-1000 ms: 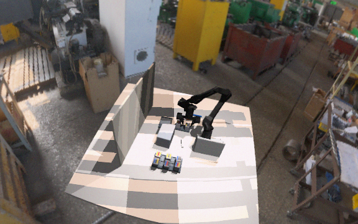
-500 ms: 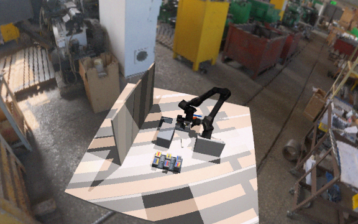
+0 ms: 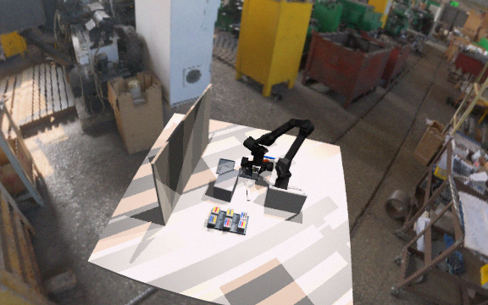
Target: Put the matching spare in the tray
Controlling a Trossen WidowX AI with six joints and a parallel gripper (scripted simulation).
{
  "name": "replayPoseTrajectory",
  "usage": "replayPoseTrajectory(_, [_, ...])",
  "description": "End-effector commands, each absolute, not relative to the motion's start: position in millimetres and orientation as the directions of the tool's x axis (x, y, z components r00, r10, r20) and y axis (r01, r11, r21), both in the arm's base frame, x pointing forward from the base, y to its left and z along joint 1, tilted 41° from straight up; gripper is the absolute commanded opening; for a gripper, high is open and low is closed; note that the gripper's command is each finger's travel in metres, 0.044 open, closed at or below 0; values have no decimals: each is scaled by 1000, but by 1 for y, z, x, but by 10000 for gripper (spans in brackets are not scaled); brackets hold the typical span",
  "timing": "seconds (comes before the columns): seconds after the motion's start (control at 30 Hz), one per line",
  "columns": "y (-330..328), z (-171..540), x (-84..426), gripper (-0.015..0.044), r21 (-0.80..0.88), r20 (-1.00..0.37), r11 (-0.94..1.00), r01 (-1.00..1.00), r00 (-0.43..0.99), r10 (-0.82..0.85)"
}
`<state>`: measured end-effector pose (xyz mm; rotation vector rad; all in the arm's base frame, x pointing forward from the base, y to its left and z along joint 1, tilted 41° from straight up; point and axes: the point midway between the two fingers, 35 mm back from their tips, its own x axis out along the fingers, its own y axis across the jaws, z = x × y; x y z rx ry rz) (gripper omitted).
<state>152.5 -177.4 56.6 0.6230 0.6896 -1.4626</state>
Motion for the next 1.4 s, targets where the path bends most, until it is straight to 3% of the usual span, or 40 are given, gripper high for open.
replayPoseTrajectory(0.0, [-177, 57, 153, 142, -35, -745, 22, 999, -11, -667])
replayPoseTrajectory(0.13, [-177, 57, 153, 115, -35, -745, 22, 999, -11, -667])
replayPoseTrajectory(0.3, [-177, 57, 153, 0, -35, -745, 22, 999, -11, -667])
replayPoseTrajectory(1.37, [-124, 115, 154, 0, -35, -751, 29, 999, -8, -661])
